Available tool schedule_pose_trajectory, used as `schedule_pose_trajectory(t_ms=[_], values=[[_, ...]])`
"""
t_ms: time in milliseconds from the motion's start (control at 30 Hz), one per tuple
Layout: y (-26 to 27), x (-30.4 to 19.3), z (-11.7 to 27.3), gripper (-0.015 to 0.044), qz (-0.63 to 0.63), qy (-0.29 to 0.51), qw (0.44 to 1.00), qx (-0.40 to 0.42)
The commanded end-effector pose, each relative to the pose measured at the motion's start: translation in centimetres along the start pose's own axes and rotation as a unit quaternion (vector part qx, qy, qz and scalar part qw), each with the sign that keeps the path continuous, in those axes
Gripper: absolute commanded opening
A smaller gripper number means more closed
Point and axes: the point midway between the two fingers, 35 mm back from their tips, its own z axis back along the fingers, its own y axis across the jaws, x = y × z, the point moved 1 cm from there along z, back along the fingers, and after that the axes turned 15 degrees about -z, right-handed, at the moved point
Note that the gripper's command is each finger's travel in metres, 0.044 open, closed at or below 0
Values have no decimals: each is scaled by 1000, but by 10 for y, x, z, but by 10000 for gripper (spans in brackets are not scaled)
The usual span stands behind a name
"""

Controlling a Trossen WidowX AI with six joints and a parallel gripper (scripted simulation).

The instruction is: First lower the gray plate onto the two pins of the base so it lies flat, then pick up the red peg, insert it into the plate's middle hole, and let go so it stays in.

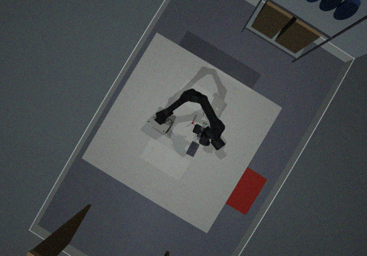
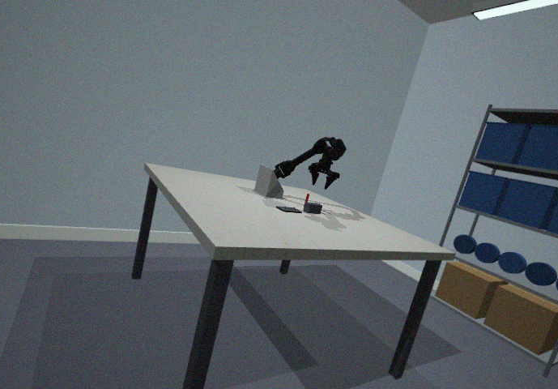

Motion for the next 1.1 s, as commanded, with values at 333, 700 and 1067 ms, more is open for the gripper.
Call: schedule_pose_trajectory(t_ms=[333, 700, 1067], values=[[-3, 0, -64, 440, -12, 7, 1000, -4], [-2, 1, -79, 440, -12, 8, 1000, -4], [-1, 1, -96, 440, -12, 7, 1000, -4]])
